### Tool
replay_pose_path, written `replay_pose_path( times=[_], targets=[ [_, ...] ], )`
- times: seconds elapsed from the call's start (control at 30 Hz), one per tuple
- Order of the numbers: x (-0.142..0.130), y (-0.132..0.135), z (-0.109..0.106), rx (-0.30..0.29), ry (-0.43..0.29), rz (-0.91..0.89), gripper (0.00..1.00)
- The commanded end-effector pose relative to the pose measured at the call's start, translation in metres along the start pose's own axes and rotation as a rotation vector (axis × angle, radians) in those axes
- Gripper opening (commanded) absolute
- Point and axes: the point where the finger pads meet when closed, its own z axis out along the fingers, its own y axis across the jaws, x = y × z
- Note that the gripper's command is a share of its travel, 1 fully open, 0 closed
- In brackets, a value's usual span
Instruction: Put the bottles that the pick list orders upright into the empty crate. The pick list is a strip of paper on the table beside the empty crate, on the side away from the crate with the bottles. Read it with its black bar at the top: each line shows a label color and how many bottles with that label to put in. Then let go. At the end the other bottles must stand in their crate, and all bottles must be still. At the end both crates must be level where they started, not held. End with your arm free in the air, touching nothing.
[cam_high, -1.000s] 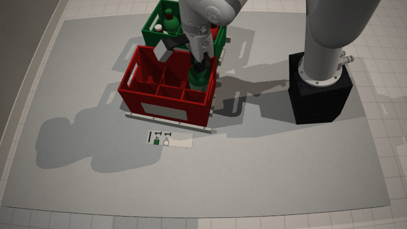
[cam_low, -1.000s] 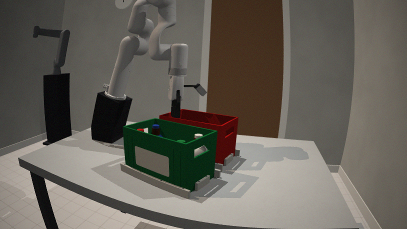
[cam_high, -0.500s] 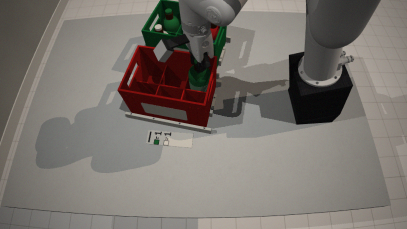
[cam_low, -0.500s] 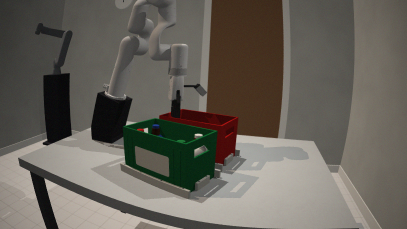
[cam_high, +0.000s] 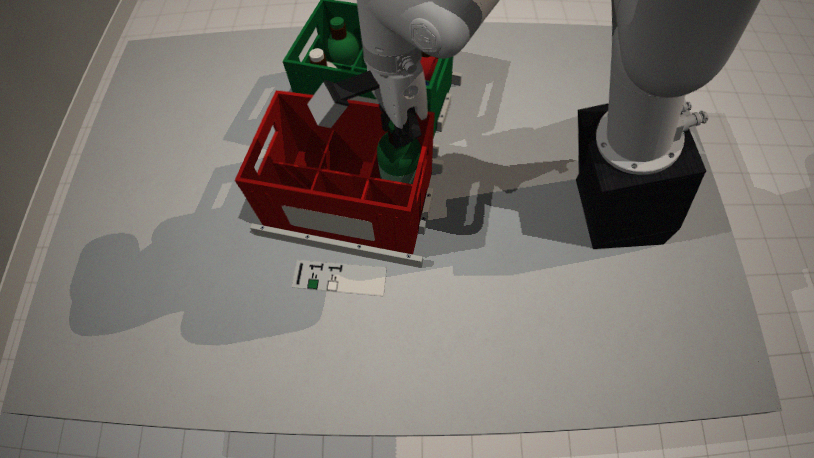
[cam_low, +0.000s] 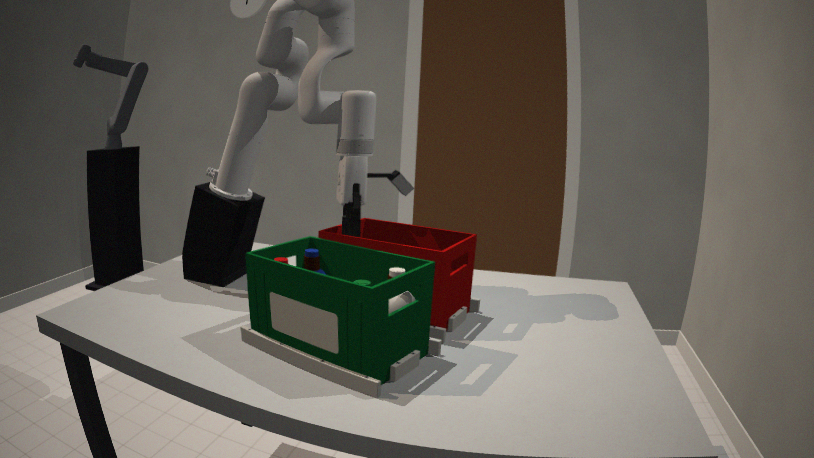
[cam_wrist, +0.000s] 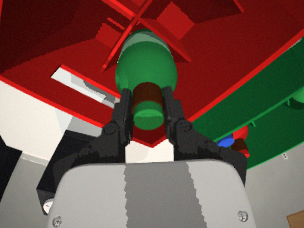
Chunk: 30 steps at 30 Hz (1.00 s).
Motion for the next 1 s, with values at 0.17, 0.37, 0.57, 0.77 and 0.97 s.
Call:
replay_pose_path(
  times=[0.17,0.37,0.57,0.77,0.97],
  targets=[
    [0.001,0.001,0.004,-0.002,0.003,0.0,0.0],
    [0.001,0.001,0.006,-0.002,0.003,0.0,0.0],
    [0.001,0.001,0.009,-0.002,0.003,0.0,0.0],
    [0.001,0.001,0.012,-0.002,0.003,0.0,0.0],
    [0.001,0.001,0.014,-0.002,0.003,0.0,0.0]
  ],
)
